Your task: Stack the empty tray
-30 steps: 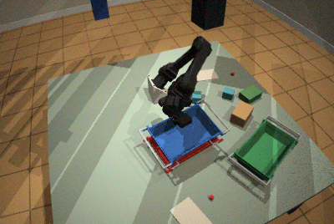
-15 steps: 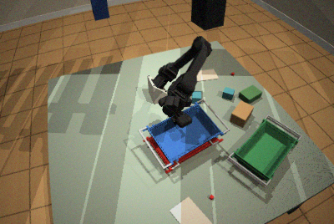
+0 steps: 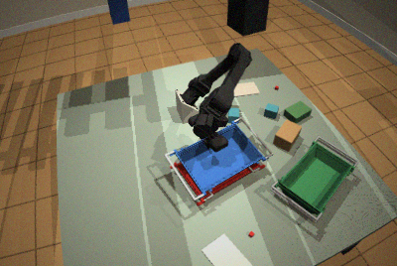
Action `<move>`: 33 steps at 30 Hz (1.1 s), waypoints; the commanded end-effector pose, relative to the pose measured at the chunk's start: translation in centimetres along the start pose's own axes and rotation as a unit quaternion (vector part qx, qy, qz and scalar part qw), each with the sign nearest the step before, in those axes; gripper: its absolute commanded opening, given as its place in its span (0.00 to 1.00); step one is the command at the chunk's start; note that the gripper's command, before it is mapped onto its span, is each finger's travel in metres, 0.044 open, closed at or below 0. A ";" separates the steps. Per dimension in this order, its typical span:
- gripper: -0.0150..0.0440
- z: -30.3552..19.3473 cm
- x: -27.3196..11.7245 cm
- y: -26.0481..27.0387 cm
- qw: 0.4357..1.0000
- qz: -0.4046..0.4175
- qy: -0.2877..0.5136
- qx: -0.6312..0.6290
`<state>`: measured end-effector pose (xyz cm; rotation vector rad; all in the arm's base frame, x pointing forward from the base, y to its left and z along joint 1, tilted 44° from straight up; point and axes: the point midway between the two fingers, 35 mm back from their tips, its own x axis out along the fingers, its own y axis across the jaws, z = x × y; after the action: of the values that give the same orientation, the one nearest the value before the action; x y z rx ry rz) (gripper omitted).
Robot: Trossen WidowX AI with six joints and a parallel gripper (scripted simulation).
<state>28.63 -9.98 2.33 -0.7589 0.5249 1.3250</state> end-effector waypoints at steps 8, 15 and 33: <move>0.25 0.0 0.1 0.1 1.000 0.001 0.000 0.000; 0.25 0.2 1.3 0.6 1.000 0.012 -0.001 0.002; 0.25 0.2 1.4 0.7 1.000 0.013 -0.001 0.002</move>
<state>28.55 -9.43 1.59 -0.7627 0.5245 1.3246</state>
